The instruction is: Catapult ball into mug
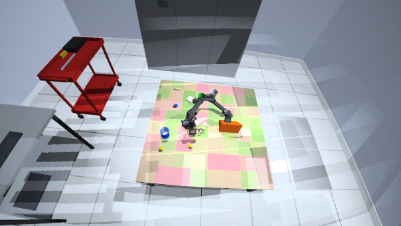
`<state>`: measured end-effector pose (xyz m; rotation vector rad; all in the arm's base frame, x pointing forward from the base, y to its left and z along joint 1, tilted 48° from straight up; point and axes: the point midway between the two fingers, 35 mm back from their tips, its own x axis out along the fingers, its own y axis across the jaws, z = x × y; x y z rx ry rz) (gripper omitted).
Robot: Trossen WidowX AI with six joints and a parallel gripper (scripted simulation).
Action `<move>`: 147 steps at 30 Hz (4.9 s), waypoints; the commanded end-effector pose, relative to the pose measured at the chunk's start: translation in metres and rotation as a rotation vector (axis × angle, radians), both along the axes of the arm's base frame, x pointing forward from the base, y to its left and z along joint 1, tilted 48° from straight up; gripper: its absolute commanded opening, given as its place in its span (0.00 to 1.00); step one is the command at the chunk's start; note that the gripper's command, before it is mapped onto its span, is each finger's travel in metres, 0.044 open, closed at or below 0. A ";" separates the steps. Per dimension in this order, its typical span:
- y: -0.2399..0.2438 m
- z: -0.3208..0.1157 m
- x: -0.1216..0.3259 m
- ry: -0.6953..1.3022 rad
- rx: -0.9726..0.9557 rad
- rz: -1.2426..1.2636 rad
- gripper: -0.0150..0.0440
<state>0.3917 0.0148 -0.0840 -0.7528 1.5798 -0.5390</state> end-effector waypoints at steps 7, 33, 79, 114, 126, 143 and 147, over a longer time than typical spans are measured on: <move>0.000 0.000 0.000 -0.002 0.000 -0.001 0.88; 0.106 0.096 0.002 -0.015 0.014 0.026 1.00; -0.158 0.158 -0.049 -0.164 -0.022 -0.143 0.76; -0.125 0.186 -0.043 -0.164 -0.012 -0.142 0.25; -0.078 0.234 -0.048 -0.162 -0.019 -0.143 0.25; -0.023 0.152 -0.058 0.009 0.014 -0.167 0.25; -0.008 0.128 -0.067 0.063 0.010 -0.180 0.25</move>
